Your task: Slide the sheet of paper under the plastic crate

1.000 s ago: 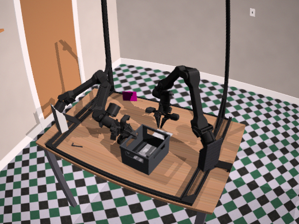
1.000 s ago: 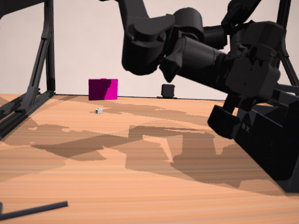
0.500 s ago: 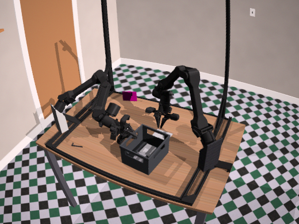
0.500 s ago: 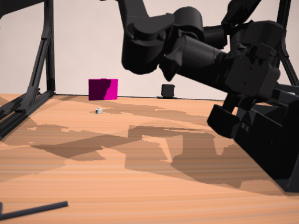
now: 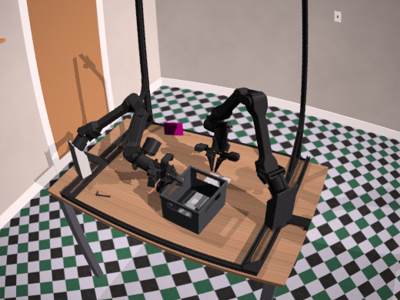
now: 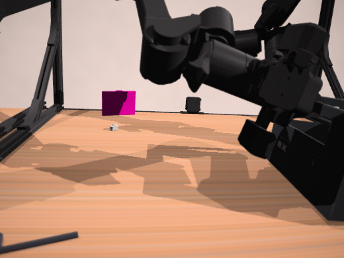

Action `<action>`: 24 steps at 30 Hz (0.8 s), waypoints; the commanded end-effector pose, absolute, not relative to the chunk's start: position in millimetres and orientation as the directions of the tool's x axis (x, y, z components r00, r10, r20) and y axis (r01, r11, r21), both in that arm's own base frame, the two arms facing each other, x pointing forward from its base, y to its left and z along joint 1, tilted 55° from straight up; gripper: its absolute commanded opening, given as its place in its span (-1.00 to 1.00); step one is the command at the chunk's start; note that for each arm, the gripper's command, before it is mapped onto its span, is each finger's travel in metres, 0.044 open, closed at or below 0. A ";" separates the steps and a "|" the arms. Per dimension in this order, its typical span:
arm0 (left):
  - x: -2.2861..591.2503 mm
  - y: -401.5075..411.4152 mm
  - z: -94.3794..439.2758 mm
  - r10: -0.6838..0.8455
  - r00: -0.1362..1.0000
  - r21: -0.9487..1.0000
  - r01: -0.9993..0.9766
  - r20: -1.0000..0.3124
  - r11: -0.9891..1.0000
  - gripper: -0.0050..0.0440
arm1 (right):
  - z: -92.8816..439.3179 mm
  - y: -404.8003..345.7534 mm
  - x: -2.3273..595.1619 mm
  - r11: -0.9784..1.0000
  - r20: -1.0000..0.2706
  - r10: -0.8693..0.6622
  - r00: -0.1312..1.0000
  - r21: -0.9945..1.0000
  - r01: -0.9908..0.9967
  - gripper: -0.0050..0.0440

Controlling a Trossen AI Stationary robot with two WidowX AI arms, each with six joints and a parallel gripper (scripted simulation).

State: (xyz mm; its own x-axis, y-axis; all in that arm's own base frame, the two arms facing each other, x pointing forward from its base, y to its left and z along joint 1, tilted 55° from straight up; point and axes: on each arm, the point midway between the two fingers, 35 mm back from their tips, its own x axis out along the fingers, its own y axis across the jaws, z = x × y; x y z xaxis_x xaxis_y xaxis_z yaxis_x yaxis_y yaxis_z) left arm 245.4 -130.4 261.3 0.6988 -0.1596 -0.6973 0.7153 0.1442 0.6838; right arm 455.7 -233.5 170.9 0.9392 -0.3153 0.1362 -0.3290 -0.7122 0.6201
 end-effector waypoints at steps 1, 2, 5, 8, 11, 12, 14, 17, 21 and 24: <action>245.1 -130.4 260.9 -0.160 0.696 0.682 0.718 -0.700 0.141 -0.55 | 195.0 -264.4 437.4 -0.668 0.195 -0.397 0.897 0.608 -0.428 -0.80; 245.1 -130.4 260.9 -0.160 0.696 0.682 0.718 -0.700 0.141 -0.55 | 195.0 -264.4 437.4 -0.668 0.195 -0.397 0.897 0.608 -0.428 -0.80; 245.1 -130.4 260.9 -0.160 0.696 0.682 0.718 -0.700 0.141 -0.55 | 195.0 -264.4 437.4 -0.668 0.195 -0.397 0.897 0.608 -0.428 -0.80; 245.1 -130.4 260.9 -0.160 0.696 0.682 0.718 -0.700 0.141 -0.55 | 195.0 -264.4 437.4 -0.668 0.195 -0.397 0.897 0.608 -0.428 -0.80; 245.1 -130.4 260.9 -0.160 0.696 0.682 0.718 -0.700 0.141 -0.55 | 195.3 -264.6 437.1 -0.668 0.195 -0.397 0.897 0.608 -0.428 -0.80; 245.1 -130.4 260.9 -0.160 0.696 0.682 0.718 -0.700 0.141 -0.55 | 195.3 -264.6 437.1 -0.668 0.195 -0.397 0.897 0.608 -0.428 -0.80; 245.1 -130.4 260.9 -0.160 0.696 0.682 0.718 -0.700 0.141 -0.55 | 195.6 -265.0 436.8 -0.668 0.195 -0.397 0.897 0.608 -0.428 -0.80; 245.1 -130.4 260.9 -0.160 0.696 0.682 0.718 -0.700 0.141 -0.55 | 196.3 -265.6 436.1 -0.668 0.195 -0.397 0.897 0.608 -0.428 -0.80; 245.1 -130.4 260.9 -0.160 0.696 0.682 0.718 -0.700 0.141 -0.55 | 196.3 -265.6 436.1 -0.668 0.195 -0.397 0.897 0.608 -0.428 -0.80; 245.1 -130.4 260.9 -0.160 0.696 0.682 0.718 -0.700 0.141 -0.55 | 196.3 -265.6 436.1 -0.668 0.195 -0.397 0.897 0.608 -0.428 -0.80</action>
State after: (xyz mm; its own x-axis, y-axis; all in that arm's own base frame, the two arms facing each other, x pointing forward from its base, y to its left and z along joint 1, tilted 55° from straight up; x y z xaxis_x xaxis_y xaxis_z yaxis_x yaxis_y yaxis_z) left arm 245.4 -130.4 261.3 0.6987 -0.1596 -0.6973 0.7153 0.1442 0.6837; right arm 454.5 -233.8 171.5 0.9413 -0.3105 0.1326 -0.3232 -0.7148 0.6201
